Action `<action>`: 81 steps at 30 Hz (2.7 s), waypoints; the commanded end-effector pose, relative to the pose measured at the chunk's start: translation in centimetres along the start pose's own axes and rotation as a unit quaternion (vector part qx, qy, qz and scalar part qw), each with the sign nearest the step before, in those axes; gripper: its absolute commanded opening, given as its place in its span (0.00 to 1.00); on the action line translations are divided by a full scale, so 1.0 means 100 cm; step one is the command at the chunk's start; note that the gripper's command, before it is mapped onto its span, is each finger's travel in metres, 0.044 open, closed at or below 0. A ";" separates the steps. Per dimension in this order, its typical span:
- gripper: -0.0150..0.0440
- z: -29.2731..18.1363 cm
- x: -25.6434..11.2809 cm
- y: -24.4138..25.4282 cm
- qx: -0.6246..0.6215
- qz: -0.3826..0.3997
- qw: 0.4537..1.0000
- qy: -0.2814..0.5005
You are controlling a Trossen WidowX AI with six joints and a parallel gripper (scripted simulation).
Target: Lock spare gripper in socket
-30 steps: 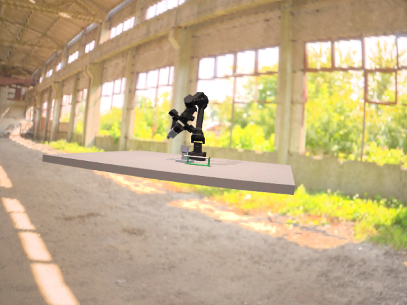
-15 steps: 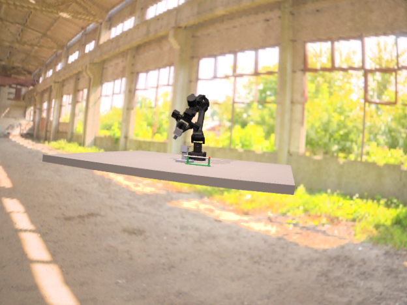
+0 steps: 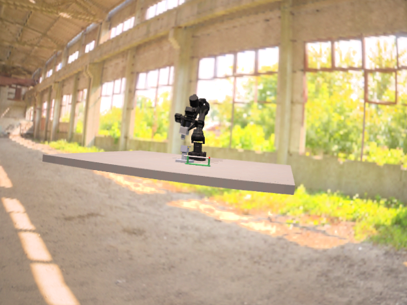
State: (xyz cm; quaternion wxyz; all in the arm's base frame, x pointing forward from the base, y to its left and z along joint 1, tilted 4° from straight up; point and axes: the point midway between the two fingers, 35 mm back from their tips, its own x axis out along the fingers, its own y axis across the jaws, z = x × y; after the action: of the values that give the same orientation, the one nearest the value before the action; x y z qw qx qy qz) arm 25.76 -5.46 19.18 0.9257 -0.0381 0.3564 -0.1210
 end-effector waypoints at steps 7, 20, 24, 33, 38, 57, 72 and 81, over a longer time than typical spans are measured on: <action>0.25 -0.001 -0.009 0.008 0.069 0.029 0.997 -0.028; 0.25 -0.011 0.004 0.012 0.074 0.031 0.996 -0.028; 0.25 -0.014 0.009 0.012 0.074 0.031 0.996 -0.028; 0.25 -0.023 0.018 0.014 0.074 0.031 0.996 -0.028; 0.25 -0.027 0.023 0.015 0.074 0.031 0.996 -0.028; 0.25 -0.045 0.044 0.019 0.073 0.030 0.996 -0.028; 0.25 -0.046 0.045 0.018 0.074 0.029 0.996 -0.027; 0.65 -0.046 0.045 0.018 0.074 0.029 0.996 -0.027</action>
State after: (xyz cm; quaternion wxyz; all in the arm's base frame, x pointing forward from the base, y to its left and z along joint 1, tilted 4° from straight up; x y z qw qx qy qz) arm 26.27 -4.73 12.51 0.9384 0.0374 0.3222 -0.1194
